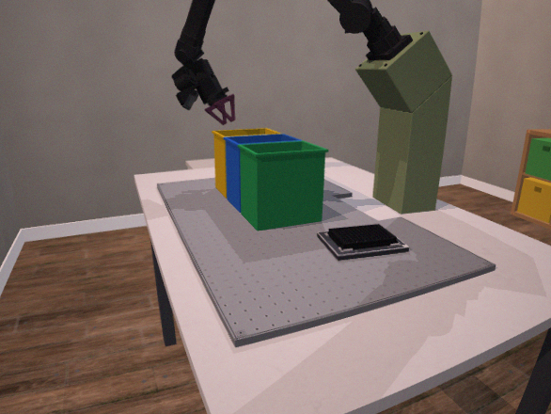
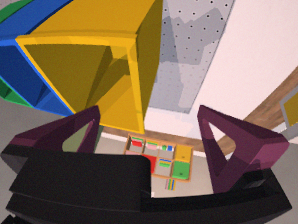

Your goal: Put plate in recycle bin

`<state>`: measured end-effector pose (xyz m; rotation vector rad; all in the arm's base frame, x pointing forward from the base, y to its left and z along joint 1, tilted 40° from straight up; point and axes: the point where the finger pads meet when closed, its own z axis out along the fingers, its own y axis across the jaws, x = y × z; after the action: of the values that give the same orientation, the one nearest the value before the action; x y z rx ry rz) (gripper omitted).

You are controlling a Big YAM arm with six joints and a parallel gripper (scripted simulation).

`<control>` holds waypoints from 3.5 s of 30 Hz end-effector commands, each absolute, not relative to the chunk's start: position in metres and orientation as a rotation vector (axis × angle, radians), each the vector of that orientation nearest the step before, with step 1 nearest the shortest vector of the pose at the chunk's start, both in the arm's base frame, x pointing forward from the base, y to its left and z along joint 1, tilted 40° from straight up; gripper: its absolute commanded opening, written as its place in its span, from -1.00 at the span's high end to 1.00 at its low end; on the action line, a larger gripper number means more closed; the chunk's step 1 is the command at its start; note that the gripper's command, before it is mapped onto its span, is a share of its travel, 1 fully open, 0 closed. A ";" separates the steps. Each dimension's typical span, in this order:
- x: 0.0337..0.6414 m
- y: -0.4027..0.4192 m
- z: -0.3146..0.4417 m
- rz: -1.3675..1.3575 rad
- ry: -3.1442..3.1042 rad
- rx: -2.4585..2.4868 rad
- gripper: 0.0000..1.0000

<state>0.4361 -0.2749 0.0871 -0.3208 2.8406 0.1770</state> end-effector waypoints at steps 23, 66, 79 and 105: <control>0.431 -0.180 0.149 0.146 2.890 -0.218 -1.00; 0.355 -0.025 0.213 0.022 2.965 -0.032 -1.00; 0.340 0.011 0.215 -0.041 2.917 -0.005 -1.00; 0.366 0.090 0.123 -0.153 2.826 -0.018 -1.00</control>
<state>0.3624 0.0819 0.1262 -0.0608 2.8490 -0.1637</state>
